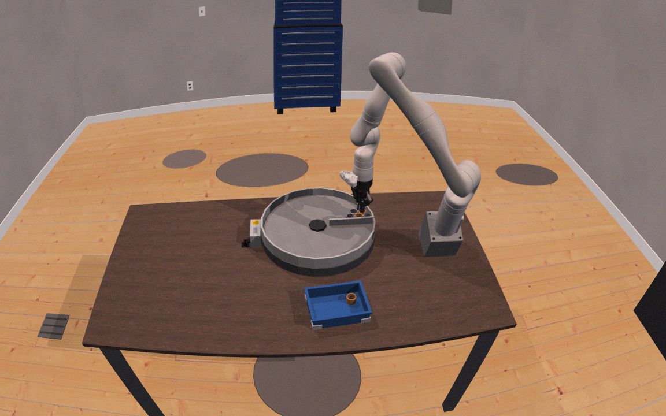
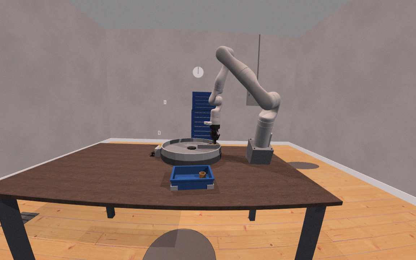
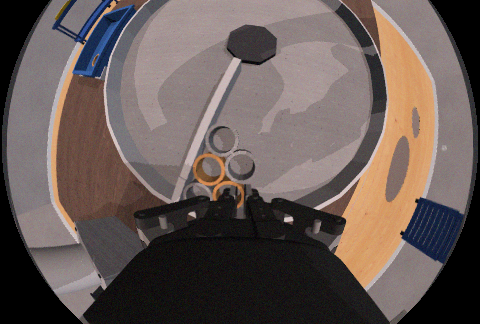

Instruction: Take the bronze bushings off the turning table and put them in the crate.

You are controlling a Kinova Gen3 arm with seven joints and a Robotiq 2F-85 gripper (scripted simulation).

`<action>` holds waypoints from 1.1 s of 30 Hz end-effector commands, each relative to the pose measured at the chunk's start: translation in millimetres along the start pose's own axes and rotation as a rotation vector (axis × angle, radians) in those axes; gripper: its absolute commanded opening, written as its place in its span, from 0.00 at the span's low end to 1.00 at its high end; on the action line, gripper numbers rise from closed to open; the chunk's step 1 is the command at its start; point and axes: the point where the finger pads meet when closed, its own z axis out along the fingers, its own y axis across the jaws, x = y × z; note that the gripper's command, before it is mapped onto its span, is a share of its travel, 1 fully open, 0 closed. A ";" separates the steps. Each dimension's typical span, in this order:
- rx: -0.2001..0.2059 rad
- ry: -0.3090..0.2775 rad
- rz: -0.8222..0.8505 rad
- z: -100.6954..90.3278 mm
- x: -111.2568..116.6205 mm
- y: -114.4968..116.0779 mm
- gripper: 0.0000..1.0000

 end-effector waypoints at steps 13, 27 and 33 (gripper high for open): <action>-0.002 0.001 0.000 -0.6 0.1 0.6 0.00; -0.001 0.000 0.000 -0.6 0.1 1.7 0.00; 0.001 0.000 0.000 -0.6 0.1 3.5 0.00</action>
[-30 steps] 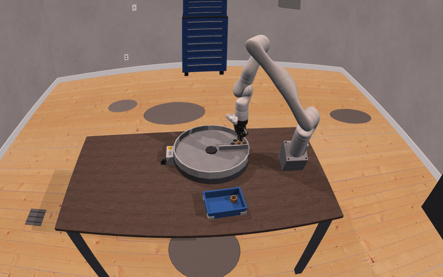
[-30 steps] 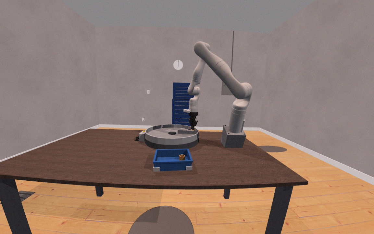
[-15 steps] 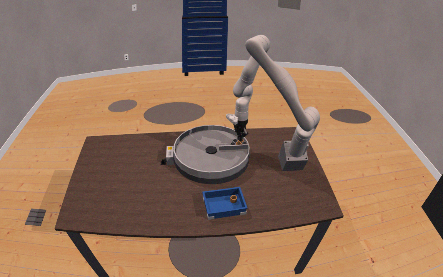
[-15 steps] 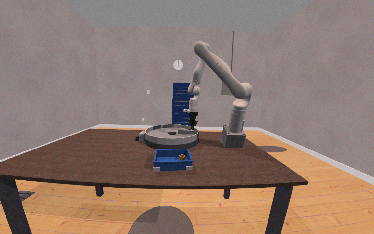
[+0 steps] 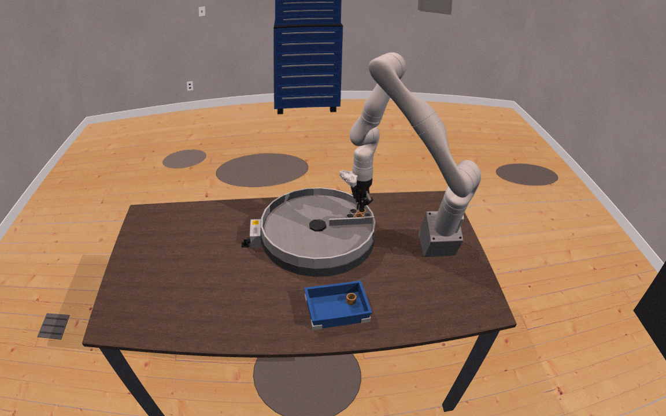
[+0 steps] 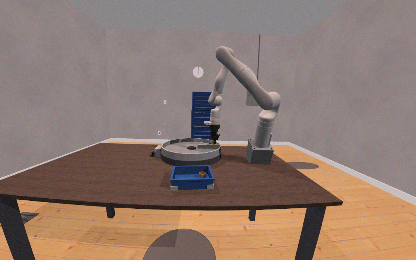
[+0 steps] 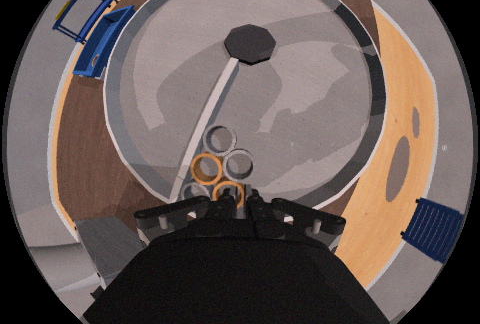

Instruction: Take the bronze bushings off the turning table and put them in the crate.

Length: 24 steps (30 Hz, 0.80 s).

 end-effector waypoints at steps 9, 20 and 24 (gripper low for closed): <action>-0.001 0.001 0.000 -0.4 0.3 0.8 0.00; -0.001 0.001 0.000 -7.9 0.2 0.8 0.00; -0.001 0.001 0.000 -7.9 0.2 0.8 0.00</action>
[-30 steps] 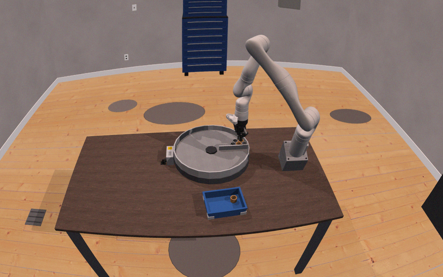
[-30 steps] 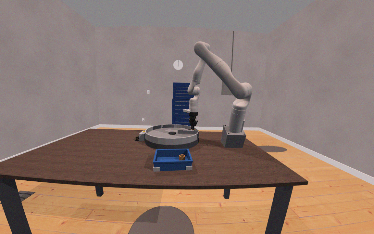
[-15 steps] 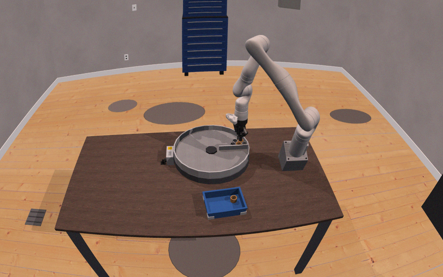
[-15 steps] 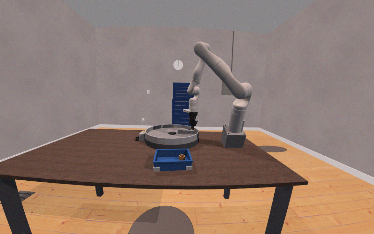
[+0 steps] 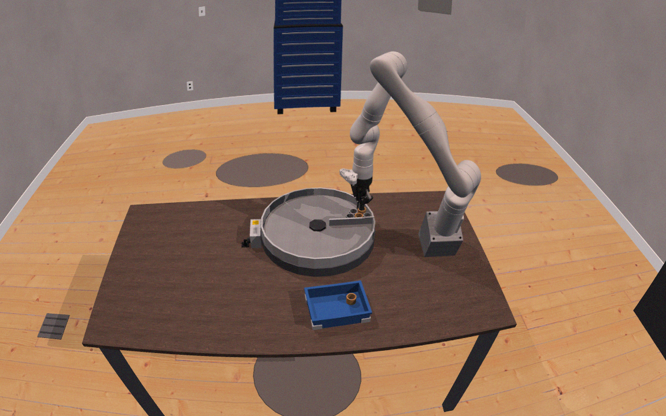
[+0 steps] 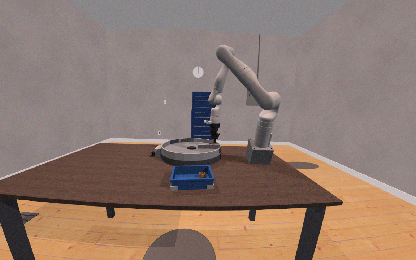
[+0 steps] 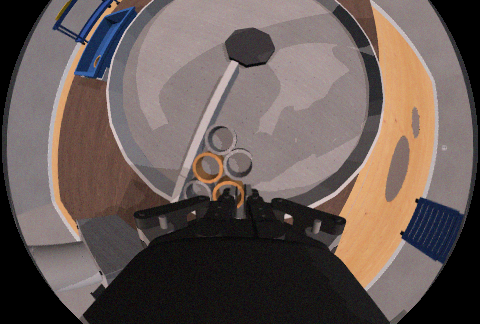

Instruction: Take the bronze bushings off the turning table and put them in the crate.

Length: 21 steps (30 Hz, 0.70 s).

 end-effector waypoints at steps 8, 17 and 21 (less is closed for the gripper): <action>-0.002 0.001 0.000 -8.2 0.2 0.6 0.00; -0.002 0.001 0.000 -8.2 0.2 0.6 0.00; -0.001 0.000 0.000 -11.1 0.1 0.5 0.00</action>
